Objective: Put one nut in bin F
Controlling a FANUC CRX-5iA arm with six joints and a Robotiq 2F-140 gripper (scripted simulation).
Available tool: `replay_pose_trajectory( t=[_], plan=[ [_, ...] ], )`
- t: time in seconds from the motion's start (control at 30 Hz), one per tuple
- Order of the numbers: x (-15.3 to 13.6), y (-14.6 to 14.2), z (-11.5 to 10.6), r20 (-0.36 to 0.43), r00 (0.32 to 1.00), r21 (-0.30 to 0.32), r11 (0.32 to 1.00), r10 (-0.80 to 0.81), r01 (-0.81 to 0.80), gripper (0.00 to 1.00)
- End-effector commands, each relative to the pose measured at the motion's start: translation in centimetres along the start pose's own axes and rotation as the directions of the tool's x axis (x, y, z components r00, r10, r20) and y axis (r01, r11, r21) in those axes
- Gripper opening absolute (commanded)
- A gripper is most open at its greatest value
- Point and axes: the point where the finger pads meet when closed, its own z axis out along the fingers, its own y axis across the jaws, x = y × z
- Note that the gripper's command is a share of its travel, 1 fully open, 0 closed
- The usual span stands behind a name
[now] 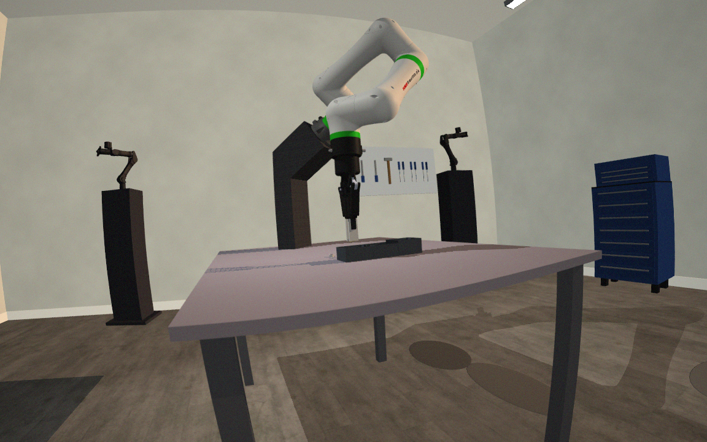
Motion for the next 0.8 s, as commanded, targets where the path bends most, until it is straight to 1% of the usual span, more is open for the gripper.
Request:
replay_pose_trajectory(
  t=[0.0,0.6,0.77],
  plan=[
    [0.0,0.0,0.8,0.000,1.000,0.000,1.000,0.000,0.000,0.07],
    [0.0,0.0,3.9,0.000,1.000,0.000,1.000,0.000,0.000,0.07],
    [0.0,0.0,3.9,0.000,1.000,0.000,1.000,0.000,0.000,0.07]
  ],
)
